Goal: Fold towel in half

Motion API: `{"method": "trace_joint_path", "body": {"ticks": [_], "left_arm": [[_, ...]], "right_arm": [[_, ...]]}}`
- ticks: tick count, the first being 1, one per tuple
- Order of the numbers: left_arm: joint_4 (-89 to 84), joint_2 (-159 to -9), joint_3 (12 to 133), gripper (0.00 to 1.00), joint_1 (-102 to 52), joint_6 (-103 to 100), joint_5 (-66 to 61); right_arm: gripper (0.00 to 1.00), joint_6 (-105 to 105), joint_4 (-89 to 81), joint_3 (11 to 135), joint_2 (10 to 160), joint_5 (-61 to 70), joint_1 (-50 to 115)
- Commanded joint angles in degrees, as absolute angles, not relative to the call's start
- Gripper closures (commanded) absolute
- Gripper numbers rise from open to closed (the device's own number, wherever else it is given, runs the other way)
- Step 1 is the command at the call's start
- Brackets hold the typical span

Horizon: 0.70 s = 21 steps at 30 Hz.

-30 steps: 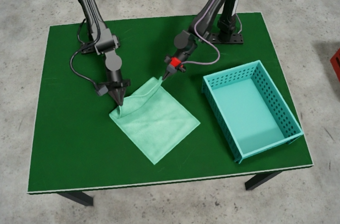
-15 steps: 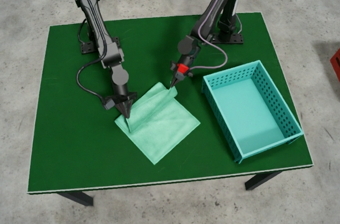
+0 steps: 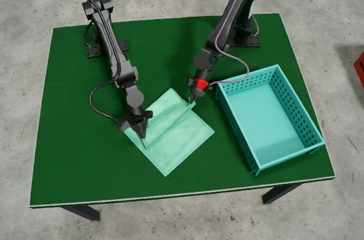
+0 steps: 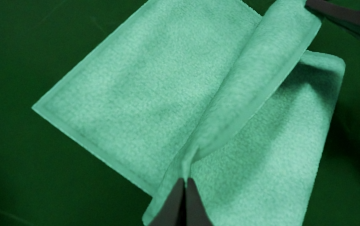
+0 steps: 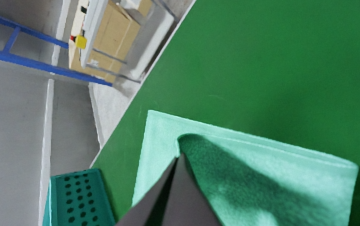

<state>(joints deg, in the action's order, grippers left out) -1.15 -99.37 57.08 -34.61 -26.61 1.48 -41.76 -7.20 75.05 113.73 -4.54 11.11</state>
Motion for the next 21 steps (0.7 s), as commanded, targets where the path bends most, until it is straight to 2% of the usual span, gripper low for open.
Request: {"method": "trace_joint_path", "body": {"ticks": [1, 21], "left_arm": [[-2.74, -101.01, 59.73, 1.00, -33.02, -25.84, 2.23], [-3.64, -105.94, 64.15, 1.00, -30.45, -25.11, 2.57]], "right_arm": [[1.00, -42.12, -6.53, 79.89, 116.02, -5.71, 10.86], [1.00, -41.45, -6.47, 87.48, 123.11, -6.08, 10.47]]}}
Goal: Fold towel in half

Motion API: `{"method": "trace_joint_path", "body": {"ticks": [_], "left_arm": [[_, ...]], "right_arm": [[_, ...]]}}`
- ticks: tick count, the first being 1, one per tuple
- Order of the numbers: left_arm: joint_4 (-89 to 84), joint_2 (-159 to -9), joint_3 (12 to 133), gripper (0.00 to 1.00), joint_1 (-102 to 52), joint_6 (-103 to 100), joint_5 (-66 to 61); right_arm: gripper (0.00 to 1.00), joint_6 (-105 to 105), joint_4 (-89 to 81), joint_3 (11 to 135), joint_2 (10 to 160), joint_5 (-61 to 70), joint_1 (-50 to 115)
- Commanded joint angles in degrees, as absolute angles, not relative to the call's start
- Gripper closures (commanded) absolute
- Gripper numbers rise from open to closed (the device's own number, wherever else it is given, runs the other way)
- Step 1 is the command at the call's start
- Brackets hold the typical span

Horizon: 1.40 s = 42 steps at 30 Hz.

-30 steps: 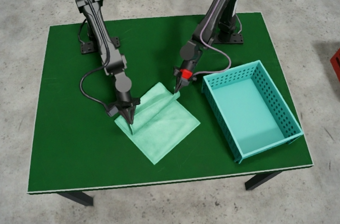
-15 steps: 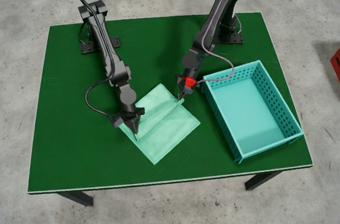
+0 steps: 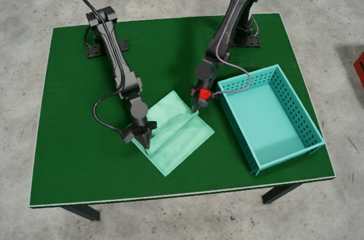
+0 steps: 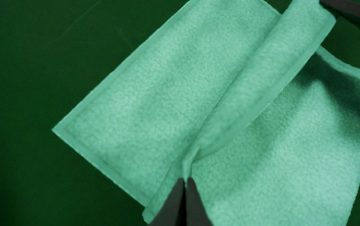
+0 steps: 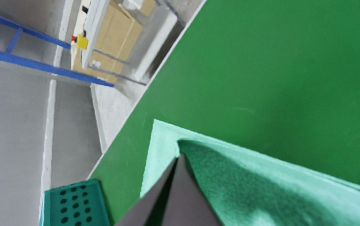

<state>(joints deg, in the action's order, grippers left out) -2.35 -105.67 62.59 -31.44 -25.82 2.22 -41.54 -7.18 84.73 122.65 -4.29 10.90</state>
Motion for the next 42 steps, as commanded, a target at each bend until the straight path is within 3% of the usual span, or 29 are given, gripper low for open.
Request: {"method": "trace_joint_path", "body": {"ticks": [1, 28, 32, 33, 36, 37, 40, 41, 42], "left_arm": [[-3.63, -107.06, 65.11, 1.00, -29.44, -24.24, 1.14], [-6.75, -114.21, 71.45, 1.00, -25.75, -22.72, 2.01], [-7.22, -115.99, 73.39, 1.00, -23.34, -21.24, 0.57], [-7.27, -116.94, 74.53, 0.81, -21.60, -19.99, -1.49], [-7.54, -117.24, 75.00, 0.81, -21.57, -19.90, -1.51], [-7.85, -118.11, 76.28, 0.30, -20.05, -18.79, -2.43], [-8.15, -117.73, 76.63, 0.30, -20.40, -18.72, -2.45], [-8.50, -119.20, 78.00, 0.22, -18.58, -17.63, -3.34], [-8.50, -119.20, 78.00, 0.22, -18.58, -17.63, -3.34]], "right_arm": [[1.00, -42.71, -5.40, 88.81, 124.46, -6.11, 10.19], [1.00, -42.14, -9.42, 100.86, 134.54, -6.38, 10.61], [1.00, -41.98, -11.87, 107.68, 139.04, -6.32, 11.83], [0.96, -43.53, -13.41, 112.00, 141.67, -6.54, 12.74], [0.96, -43.57, -15.05, 114.07, 142.61, -6.60, 11.90], [0.70, -43.77, -15.72, 117.63, 144.68, -6.89, 13.14], [0.70, -43.82, -17.13, 119.36, 145.46, -6.95, 13.15], [0.40, -43.95, -18.03, 122.00, 146.94, -7.53, 14.02], [0.40, -43.95, -18.03, 122.00, 146.94, -7.53, 14.02]]}}
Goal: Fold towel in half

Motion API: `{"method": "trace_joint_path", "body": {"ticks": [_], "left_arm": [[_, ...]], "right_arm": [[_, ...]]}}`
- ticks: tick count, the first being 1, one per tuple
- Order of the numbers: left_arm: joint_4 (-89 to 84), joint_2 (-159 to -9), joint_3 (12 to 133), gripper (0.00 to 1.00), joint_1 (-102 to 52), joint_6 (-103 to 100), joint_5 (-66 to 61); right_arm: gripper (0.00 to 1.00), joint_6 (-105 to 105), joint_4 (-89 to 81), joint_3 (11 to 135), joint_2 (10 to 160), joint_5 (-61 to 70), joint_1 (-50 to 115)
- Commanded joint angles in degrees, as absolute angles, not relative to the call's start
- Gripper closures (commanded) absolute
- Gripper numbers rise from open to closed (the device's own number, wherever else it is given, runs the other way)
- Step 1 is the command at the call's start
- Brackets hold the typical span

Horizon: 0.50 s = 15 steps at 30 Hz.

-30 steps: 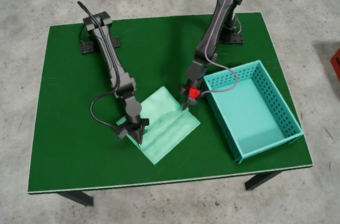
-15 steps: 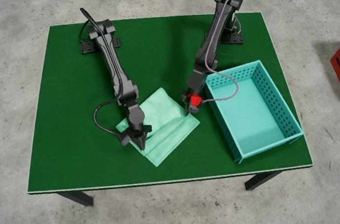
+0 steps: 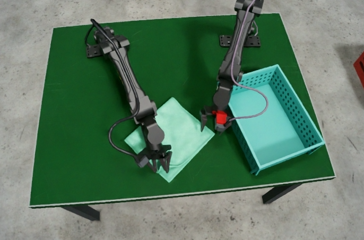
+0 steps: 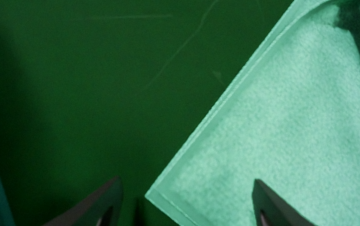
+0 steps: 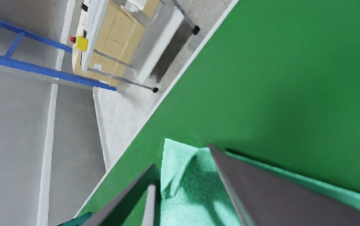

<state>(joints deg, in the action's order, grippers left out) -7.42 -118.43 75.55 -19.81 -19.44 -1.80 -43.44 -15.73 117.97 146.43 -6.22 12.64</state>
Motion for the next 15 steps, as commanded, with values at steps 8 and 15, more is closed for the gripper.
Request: {"method": "trace_joint_path", "body": {"ticks": [8, 15], "left_arm": [[-8.27, -118.41, 77.28, 0.22, -19.14, -17.96, -2.93], [-13.20, -115.11, 80.55, 0.22, -19.79, -18.10, -2.64]], "right_arm": [[0.17, -43.91, -19.85, 124.11, 145.86, -7.62, 13.08], [0.16, -43.56, -24.42, 127.21, 144.51, -7.22, 13.33]]}}
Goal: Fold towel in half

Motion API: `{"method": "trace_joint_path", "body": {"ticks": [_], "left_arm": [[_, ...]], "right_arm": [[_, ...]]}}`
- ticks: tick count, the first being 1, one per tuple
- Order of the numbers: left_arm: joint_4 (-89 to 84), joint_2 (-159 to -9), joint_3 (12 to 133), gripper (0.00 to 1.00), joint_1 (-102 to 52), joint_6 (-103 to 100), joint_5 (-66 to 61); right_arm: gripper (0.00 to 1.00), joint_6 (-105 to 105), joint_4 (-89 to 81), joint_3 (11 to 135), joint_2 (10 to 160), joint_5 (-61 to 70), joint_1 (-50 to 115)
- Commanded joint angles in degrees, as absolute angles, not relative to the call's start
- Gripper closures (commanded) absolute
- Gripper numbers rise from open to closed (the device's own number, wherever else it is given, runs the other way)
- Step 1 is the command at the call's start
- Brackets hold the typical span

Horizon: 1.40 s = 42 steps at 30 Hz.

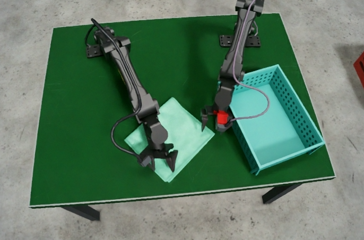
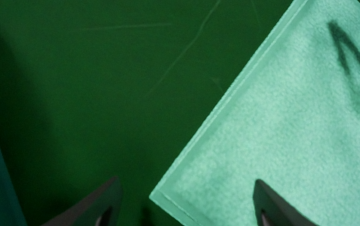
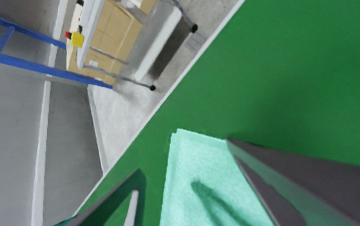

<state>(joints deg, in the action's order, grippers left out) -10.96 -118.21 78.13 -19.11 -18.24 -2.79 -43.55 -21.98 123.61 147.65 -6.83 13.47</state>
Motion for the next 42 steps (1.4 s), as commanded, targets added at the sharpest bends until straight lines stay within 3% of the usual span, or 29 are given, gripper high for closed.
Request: {"method": "trace_joint_path", "body": {"ticks": [1, 42], "left_arm": [[-13.30, -115.11, 80.62, 0.22, -19.67, -18.10, -2.63], [-18.75, -114.25, 83.58, 0.22, -19.08, -17.58, -3.25]], "right_arm": [[0.16, -43.57, -24.58, 127.34, 144.54, -7.22, 13.33], [0.16, -44.73, -29.52, 132.11, 143.84, -8.01, 14.06]]}}
